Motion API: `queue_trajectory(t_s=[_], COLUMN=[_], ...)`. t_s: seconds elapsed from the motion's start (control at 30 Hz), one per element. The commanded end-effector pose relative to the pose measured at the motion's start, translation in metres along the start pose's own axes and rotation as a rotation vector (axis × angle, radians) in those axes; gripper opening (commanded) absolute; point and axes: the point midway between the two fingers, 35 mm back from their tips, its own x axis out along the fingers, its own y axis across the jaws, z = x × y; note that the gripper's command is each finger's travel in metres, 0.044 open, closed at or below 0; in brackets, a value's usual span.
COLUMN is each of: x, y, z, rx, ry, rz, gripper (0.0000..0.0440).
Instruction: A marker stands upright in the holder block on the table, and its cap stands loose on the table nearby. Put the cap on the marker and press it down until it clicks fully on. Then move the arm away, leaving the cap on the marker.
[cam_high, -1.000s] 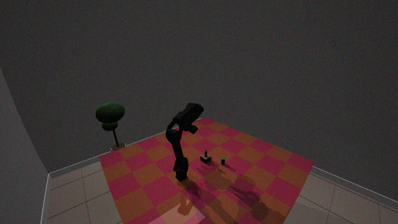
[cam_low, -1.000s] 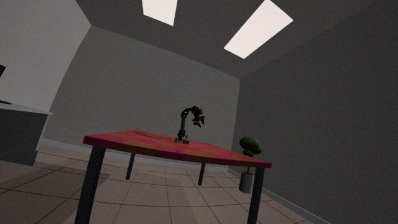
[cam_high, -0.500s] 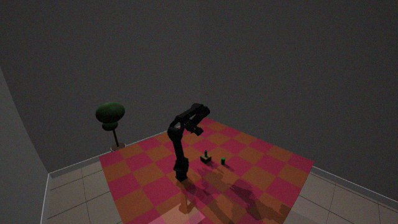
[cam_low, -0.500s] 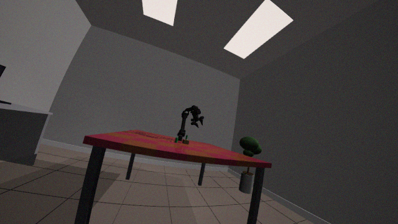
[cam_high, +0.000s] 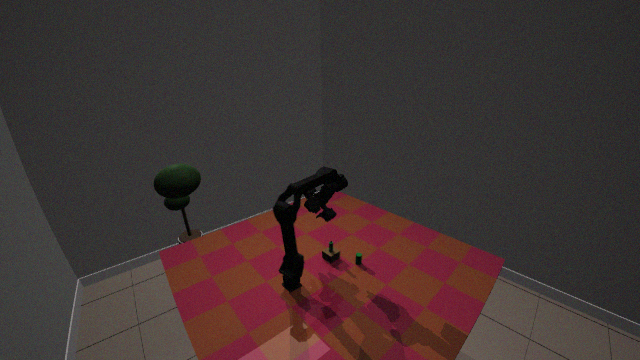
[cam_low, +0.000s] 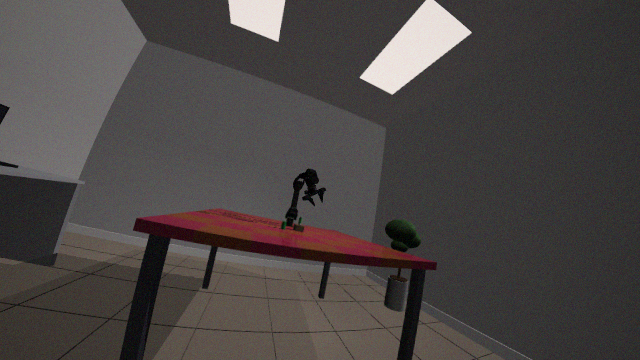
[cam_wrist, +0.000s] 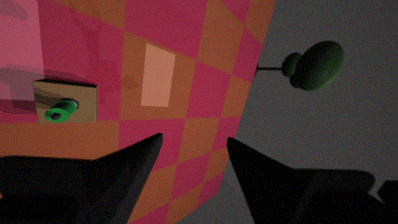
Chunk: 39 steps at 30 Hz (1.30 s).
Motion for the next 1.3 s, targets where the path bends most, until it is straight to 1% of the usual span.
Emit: queue_trajectory(t_s=[0.0, 0.63, 1.27], x=[-0.003, -0.020, -0.037], y=[0.011, 0.067, 0.125], z=[-0.006, -0.031, -0.043], rx=[0.029, 0.172, 0.306], ry=[0.005, 0.049, 0.064], rz=[0.024, 0.138, 0.255], gripper=[0.0329, 0.0328, 0.0326])
